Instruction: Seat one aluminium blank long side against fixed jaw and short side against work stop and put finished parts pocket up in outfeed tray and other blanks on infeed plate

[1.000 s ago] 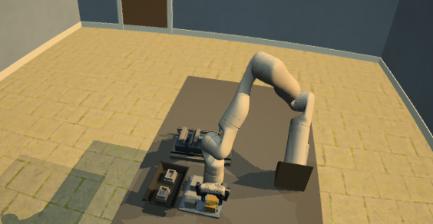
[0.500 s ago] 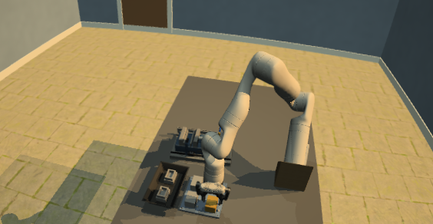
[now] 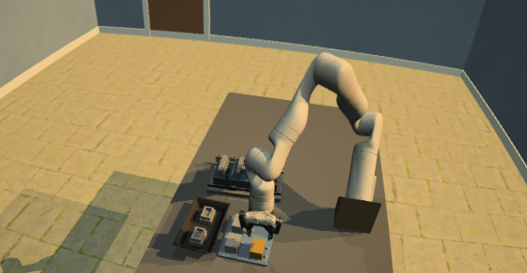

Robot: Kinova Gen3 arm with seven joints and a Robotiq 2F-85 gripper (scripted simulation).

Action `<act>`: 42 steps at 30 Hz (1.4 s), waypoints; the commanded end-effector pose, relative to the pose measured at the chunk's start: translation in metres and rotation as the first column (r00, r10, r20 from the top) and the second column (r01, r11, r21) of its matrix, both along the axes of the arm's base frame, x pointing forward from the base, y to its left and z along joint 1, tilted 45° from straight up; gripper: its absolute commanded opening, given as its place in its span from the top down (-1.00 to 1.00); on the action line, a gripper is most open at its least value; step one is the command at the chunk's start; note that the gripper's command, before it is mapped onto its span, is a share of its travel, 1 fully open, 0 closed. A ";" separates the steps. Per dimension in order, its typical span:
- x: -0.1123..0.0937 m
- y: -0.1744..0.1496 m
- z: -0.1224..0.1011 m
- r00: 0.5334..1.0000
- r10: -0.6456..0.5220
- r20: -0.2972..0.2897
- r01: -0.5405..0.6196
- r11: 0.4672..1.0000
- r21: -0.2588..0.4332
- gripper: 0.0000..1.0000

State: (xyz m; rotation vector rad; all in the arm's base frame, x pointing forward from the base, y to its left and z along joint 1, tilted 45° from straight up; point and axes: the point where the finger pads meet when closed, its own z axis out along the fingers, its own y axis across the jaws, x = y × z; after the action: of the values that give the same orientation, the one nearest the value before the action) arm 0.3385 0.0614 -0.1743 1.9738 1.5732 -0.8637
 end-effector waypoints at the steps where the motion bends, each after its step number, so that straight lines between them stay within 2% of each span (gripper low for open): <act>1: 0.008 0.020 0.014 1.000 0.010 0.013 -0.010 1.000 0.017 -0.34; 10: 0.017 0.055 0.049 1.000 0.010 0.013 -0.010 1.000 0.017 -0.34; 19: 0.020 0.069 0.063 1.000 0.010 0.013 -0.010 1.000 0.017 -0.34; 26: 0.021 0.071 0.066 1.000 0.010 0.013 -0.010 1.000 0.017 -0.34; 27: 0.021 0.071 0.066 1.000 0.010 0.013 -0.010 1.000 0.017 1.00; 42: 0.021 0.071 0.066 1.000 0.010 0.013 -0.010 1.000 0.017 1.00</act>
State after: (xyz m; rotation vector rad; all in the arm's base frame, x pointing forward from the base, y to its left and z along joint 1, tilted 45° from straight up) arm 0.3590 0.1319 -0.1086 1.9776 1.5853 -0.8370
